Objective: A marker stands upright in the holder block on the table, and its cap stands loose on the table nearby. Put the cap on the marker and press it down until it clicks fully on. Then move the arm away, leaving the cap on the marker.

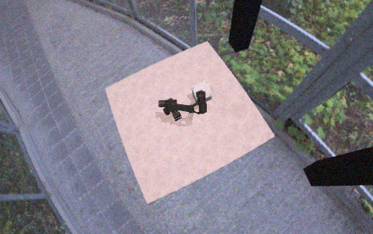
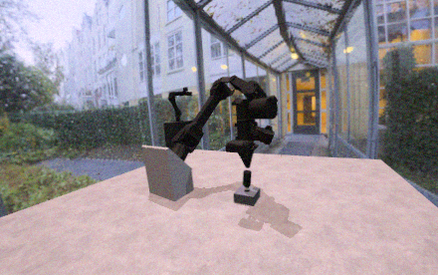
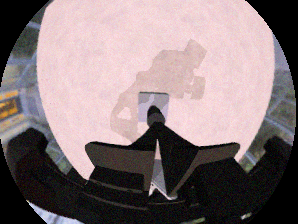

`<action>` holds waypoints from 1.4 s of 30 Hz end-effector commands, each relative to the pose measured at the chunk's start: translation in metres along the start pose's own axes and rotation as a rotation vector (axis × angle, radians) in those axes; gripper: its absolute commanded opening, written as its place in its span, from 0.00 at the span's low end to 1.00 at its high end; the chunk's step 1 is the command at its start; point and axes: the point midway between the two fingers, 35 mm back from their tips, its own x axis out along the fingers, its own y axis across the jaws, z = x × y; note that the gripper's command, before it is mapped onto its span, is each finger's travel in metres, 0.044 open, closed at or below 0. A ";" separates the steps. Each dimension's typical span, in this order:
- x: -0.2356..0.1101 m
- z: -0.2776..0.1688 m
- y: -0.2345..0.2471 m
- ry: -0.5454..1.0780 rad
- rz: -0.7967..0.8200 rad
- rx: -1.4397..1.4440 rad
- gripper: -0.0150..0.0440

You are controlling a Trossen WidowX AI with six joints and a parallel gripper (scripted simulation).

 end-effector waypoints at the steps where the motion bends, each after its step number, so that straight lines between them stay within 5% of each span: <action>1: 0.007 -0.002 0.000 0.005 0.007 0.009 0.25; 21: 0.017 0.001 0.000 -0.006 0.001 0.002 0.25; 29: -0.060 0.002 -0.002 -0.004 -0.003 0.006 0.25; 33: -0.071 0.001 -0.001 -0.004 -0.001 0.003 0.25; 42: -0.071 0.001 -0.001 -0.004 -0.001 0.003 0.65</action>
